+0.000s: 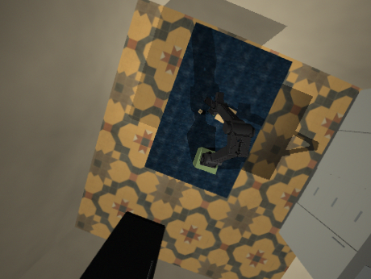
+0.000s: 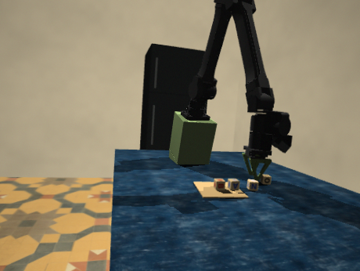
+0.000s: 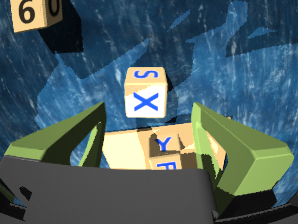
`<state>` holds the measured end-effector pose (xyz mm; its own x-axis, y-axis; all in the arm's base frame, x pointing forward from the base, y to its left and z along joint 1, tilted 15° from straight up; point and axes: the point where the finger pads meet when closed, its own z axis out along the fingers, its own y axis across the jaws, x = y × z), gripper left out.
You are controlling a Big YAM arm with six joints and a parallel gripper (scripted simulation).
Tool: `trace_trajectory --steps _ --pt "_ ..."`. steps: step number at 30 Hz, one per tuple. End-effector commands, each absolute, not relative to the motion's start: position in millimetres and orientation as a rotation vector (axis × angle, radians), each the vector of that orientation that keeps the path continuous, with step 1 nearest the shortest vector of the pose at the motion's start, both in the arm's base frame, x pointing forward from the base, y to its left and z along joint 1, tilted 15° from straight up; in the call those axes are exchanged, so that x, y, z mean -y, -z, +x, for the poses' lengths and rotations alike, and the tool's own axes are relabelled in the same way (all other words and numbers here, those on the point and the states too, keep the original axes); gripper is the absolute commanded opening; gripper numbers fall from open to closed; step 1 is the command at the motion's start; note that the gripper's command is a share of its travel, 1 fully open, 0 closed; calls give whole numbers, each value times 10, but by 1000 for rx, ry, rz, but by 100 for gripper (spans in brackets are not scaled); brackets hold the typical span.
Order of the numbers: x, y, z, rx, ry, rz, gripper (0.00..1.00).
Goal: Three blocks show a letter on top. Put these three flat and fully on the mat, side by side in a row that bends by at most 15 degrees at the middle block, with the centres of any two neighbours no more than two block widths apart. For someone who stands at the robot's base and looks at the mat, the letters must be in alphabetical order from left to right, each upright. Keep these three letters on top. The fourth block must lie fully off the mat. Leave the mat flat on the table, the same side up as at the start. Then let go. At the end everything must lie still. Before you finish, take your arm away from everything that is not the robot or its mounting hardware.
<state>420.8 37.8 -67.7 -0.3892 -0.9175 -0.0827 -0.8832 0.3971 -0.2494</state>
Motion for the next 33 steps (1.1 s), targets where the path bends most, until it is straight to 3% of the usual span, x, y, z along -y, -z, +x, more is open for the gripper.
trace_trajectory --steps 1,33 --pt "-318 746 4182 -2456 236 -1603 63" --pt "-320 739 4183 -2455 238 -1600 63"
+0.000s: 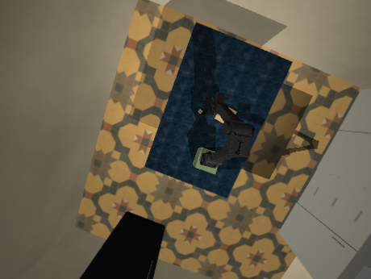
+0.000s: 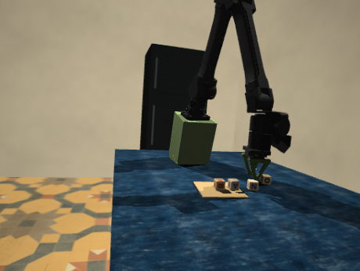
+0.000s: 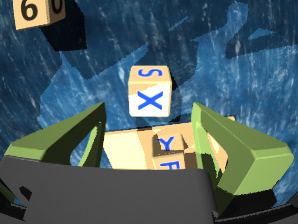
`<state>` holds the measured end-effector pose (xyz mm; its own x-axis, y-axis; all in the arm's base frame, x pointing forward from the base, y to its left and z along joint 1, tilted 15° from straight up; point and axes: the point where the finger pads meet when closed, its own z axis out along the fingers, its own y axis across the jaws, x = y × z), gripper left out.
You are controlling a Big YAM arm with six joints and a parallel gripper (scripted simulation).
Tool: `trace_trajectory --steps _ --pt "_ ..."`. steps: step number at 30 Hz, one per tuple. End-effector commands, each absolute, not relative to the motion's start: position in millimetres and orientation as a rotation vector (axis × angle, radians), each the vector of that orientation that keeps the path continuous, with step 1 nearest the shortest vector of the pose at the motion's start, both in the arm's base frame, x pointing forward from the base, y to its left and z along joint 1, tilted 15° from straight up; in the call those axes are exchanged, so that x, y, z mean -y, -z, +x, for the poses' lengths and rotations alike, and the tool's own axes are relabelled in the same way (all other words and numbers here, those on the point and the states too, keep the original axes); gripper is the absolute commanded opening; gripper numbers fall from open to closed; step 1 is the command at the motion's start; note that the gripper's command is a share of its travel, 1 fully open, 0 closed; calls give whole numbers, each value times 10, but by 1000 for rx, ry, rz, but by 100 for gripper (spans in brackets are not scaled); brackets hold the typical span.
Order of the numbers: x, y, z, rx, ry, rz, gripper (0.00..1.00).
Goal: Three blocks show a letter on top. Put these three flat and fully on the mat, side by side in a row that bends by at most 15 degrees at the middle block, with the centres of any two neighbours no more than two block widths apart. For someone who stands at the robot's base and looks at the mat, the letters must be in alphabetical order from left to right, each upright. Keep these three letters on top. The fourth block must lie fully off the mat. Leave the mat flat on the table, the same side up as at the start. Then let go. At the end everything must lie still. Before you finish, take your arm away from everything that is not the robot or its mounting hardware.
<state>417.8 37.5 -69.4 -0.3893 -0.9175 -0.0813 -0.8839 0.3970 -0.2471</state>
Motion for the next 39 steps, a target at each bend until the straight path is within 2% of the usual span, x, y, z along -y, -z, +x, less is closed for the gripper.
trace_trajectory --steps 1,39 --pt "-320 739 4183 -2455 238 -1600 63" --pt "-323 994 4377 -2434 252 -1589 63"
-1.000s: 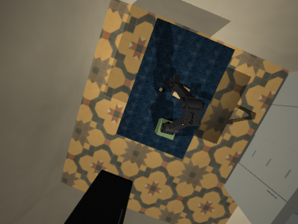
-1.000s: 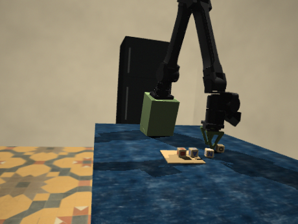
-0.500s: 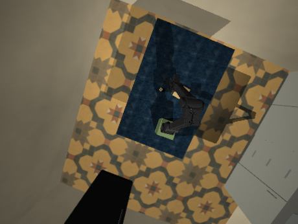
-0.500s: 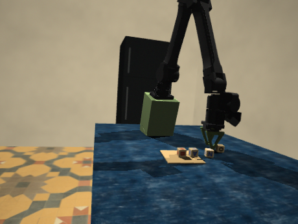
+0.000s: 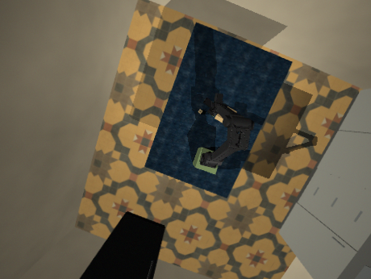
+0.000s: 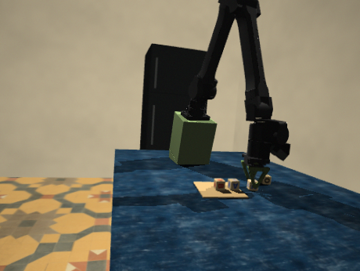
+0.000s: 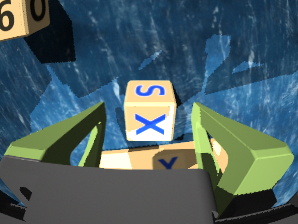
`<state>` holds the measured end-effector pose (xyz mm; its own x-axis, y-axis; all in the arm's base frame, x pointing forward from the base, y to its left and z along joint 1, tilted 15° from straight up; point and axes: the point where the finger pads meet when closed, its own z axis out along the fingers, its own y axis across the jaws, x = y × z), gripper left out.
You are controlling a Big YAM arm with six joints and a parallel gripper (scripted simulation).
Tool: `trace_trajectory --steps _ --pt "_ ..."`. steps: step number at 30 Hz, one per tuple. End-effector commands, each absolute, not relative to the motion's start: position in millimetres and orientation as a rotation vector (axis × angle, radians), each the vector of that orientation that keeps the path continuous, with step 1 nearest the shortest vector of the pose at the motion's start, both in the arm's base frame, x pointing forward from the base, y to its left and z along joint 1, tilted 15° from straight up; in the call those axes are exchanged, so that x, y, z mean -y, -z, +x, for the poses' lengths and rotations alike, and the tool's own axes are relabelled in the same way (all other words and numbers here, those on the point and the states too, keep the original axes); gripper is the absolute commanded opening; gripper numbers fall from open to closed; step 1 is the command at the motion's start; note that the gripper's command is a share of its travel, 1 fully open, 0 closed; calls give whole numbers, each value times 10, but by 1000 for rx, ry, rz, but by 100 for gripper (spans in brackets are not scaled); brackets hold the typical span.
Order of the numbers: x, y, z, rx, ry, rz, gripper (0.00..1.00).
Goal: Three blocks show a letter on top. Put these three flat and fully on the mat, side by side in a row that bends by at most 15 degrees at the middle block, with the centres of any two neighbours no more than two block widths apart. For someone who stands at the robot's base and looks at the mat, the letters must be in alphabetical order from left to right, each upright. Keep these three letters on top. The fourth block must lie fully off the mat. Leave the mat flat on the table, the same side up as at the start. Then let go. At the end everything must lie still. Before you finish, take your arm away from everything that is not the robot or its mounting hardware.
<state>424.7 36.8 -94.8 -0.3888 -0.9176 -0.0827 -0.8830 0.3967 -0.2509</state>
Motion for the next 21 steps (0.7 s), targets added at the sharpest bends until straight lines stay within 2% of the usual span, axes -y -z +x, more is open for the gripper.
trace_trajectory --steps 1,21 --pt "-323 1010 4380 -2434 252 -1589 63" --pt "-317 1071 4346 -2444 245 -1594 63"
